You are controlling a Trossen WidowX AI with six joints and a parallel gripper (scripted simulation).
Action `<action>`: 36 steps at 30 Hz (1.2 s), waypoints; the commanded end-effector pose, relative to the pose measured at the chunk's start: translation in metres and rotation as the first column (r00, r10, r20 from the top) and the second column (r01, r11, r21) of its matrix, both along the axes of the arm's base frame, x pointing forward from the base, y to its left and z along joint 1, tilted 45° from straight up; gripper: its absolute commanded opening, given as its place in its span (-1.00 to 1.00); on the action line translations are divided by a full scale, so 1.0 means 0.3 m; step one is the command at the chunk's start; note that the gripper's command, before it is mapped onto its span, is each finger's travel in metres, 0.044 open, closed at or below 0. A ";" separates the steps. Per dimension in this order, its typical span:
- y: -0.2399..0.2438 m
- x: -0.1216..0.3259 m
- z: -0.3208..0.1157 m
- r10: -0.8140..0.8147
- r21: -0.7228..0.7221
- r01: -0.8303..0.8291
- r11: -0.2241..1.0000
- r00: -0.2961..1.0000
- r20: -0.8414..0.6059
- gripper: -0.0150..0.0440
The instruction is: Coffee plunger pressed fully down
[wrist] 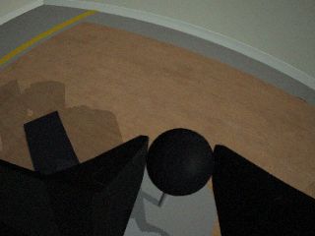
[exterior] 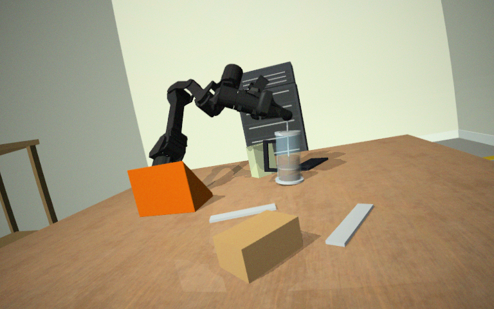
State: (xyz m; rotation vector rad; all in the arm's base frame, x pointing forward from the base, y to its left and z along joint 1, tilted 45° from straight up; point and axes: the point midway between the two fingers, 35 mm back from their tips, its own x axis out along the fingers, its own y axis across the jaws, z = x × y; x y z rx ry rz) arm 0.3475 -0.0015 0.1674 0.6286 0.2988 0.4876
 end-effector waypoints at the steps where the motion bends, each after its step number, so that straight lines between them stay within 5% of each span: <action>1: 0.039 -0.004 -0.042 0.042 0.024 -0.041 0.999 0.998 -0.044 -0.07; 36: 0.026 0.014 -0.046 0.042 0.024 -0.041 0.999 0.998 -0.044 -0.07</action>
